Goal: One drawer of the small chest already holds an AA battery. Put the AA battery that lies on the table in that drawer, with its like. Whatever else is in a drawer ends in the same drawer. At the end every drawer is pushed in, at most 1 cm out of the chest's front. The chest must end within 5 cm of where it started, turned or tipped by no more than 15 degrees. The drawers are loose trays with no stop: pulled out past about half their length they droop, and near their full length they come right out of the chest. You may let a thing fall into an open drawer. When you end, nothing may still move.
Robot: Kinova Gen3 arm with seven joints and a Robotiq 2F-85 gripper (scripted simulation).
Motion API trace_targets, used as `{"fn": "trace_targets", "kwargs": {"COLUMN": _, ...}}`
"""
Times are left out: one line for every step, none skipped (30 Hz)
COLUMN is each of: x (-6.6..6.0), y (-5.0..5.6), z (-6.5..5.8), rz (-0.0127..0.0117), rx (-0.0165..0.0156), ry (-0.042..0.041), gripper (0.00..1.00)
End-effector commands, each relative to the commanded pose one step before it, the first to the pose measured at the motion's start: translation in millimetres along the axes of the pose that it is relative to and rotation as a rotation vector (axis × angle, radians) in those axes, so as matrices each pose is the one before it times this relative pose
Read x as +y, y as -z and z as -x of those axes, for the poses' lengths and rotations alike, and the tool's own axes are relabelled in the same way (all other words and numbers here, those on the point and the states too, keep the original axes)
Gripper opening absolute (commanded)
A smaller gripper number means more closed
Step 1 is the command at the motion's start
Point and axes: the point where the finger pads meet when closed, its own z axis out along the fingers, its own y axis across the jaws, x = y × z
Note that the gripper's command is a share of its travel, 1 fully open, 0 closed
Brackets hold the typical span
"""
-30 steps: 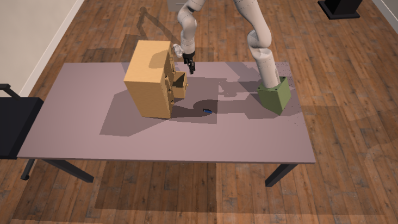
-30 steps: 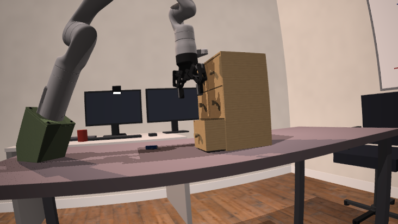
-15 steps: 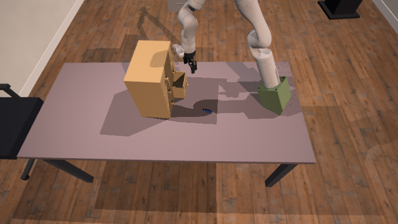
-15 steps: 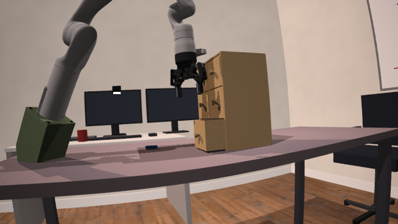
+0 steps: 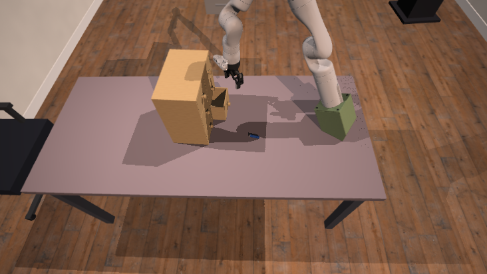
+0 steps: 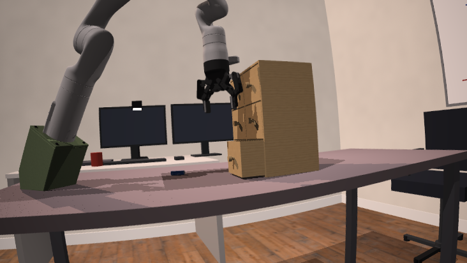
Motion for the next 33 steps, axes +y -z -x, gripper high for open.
{"fn": "trace_targets", "kwargs": {"x": -0.51, "y": 1.98, "z": -0.09, "rz": -0.00186, "rx": 0.00445, "ry": 0.02075, "gripper": 1.00}}
{"fn": "trace_targets", "kwargs": {"x": -0.27, "y": 0.42, "z": 0.28, "rz": -0.00029, "rx": -0.00001, "ry": 0.01131, "gripper": 1.00}}
{"fn": "trace_targets", "kwargs": {"x": -0.28, "y": 0.43, "z": 0.28, "rz": -0.00029, "rx": -0.00001, "ry": 0.01146, "gripper": 1.00}}
{"fn": "trace_targets", "kwargs": {"x": -0.28, "y": 0.43, "z": 0.28, "rz": -0.00030, "rx": -0.00001, "ry": 0.01161, "gripper": 1.00}}
{"fn": "trace_targets", "kwargs": {"x": -0.29, "y": 0.44, "z": 0.28, "rz": -0.00030, "rx": 0.00000, "ry": 0.01176, "gripper": 1.00}}
{"fn": "trace_targets", "kwargs": {"x": -0.30, "y": 0.44, "z": 0.28, "rz": -0.00030, "rx": -0.00001, "ry": 0.01190, "gripper": 1.00}}
{"fn": "trace_targets", "kwargs": {"x": -0.30, "y": 0.45, "z": 0.28, "rz": -0.00031, "rx": -0.00001, "ry": 0.01205, "gripper": 1.00}}
{"fn": "trace_targets", "kwargs": {"x": 0.00, "y": 0.00, "z": 0.00, "rz": 0.00000, "rx": 0.00000, "ry": 0.00000, "gripper": 1.00}}
{"fn": "trace_targets", "kwargs": {"x": 0.00, "y": 0.00, "z": 0.00, "rz": 0.00000, "rx": 0.00000, "ry": 0.00000, "gripper": 1.00}}
{"fn": "trace_targets", "kwargs": {"x": -0.31, "y": 0.45, "z": 0.28, "rz": -0.00031, "rx": -0.00001, "ry": 0.01219, "gripper": 1.00}}
{"fn": "trace_targets", "kwargs": {"x": -0.32, "y": 0.46, "z": 0.28, "rz": -0.00032, "rx": -0.00001, "ry": 0.01233, "gripper": 1.00}}
{"fn": "trace_targets", "kwargs": {"x": -0.33, "y": 0.47, "z": 0.28, "rz": -0.00032, "rx": -0.00001, "ry": 0.01247, "gripper": 1.00}}
{"fn": "trace_targets", "kwargs": {"x": -0.33, "y": 0.47, "z": 0.28, "rz": -0.00032, "rx": -0.00001, "ry": 0.01261, "gripper": 1.00}}
{"fn": "trace_targets", "kwargs": {"x": -0.34, "y": 0.48, "z": 0.28, "rz": -0.00033, "rx": -0.00001, "ry": 0.01274, "gripper": 1.00}}
{"fn": "trace_targets", "kwargs": {"x": -0.35, "y": 0.48, "z": 0.27, "rz": -0.00033, "rx": -0.00001, "ry": 0.01288, "gripper": 1.00}}
{"fn": "trace_targets", "kwargs": {"x": -0.35, "y": 0.49, "z": 0.27, "rz": -0.00033, "rx": -0.00001, "ry": 0.01301, "gripper": 1.00}}
{"fn": "trace_targets", "kwargs": {"x": -0.36, "y": 0.49, "z": 0.27, "rz": -0.00034, "rx": -0.00002, "ry": 0.01314, "gripper": 1.00}}
{"fn": "trace_targets", "kwargs": {"x": -0.37, "y": 0.49, "z": 0.27, "rz": -0.00034, "rx": -0.00001, "ry": 0.01327, "gripper": 1.00}}
{"fn": "trace_targets", "kwargs": {"x": -0.38, "y": 0.50, "z": 0.27, "rz": -0.00034, "rx": 0.00000, "ry": 0.01340, "gripper": 1.00}}
{"fn": "trace_targets", "kwargs": {"x": -0.38, "y": 0.50, "z": 0.26, "rz": -0.00034, "rx": -0.00002, "ry": 0.01353, "gripper": 1.00}}
{"fn": "trace_targets", "kwargs": {"x": -0.39, "y": 0.51, "z": 0.26, "rz": -0.00035, "rx": -0.00001, "ry": 0.01365, "gripper": 1.00}}
{"fn": "trace_targets", "kwargs": {"x": -0.40, "y": 0.51, "z": 0.26, "rz": -0.00035, "rx": -0.00001, "ry": 0.01377, "gripper": 1.00}}
{"fn": "trace_targets", "kwargs": {"x": -0.41, "y": 0.52, "z": 0.25, "rz": -0.00036, "rx": -0.00001, "ry": 0.01390, "gripper": 1.00}}
{"fn": "trace_targets", "kwargs": {"x": -0.41, "y": 0.52, "z": 0.25, "rz": -0.00036, "rx": -0.00002, "ry": 0.01402, "gripper": 1.00}}
{"fn": "trace_targets", "kwargs": {"x": 0.00, "y": 0.00, "z": 0.00, "rz": 0.00000, "rx": 0.00000, "ry": 0.00000, "gripper": 1.00}}
{"fn": "trace_targets", "kwargs": {"x": 0.00, "y": 0.00, "z": 0.00, "rz": 0.00000, "rx": 0.00000, "ry": 0.00000, "gripper": 1.00}}
{"fn": "trace_targets", "kwargs": {"x": -0.42, "y": 0.53, "z": 0.25, "rz": -0.00036, "rx": -0.00001, "ry": 0.01413, "gripper": 1.00}}
{"fn": "trace_targets", "kwargs": {"x": -0.43, "y": 0.53, "z": 0.24, "rz": -0.00037, "rx": 0.00000, "ry": 0.01425, "gripper": 1.00}}
{"fn": "trace_targets", "kwargs": {"x": -0.43, "y": 0.53, "z": 0.24, "rz": -0.00037, "rx": -0.00002, "ry": 0.01437, "gripper": 1.00}}
{"fn": "trace_targets", "kwargs": {"x": -0.44, "y": 0.54, "z": 0.23, "rz": -0.00037, "rx": -0.00002, "ry": 0.01448, "gripper": 1.00}}
{"fn": "trace_targets", "kwargs": {"x": -0.45, "y": 0.54, "z": 0.23, "rz": -0.00037, "rx": -0.00001, "ry": 0.01459, "gripper": 1.00}}
{"fn": "trace_targets", "kwargs": {"x": -0.46, "y": 0.54, "z": 0.22, "rz": -0.00038, "rx": -0.00001, "ry": 0.01469, "gripper": 1.00}}
{"fn": "trace_targets", "kwargs": {"x": -0.46, "y": 0.55, "z": 0.22, "rz": -0.00038, "rx": -0.00002, "ry": 0.01481, "gripper": 1.00}}
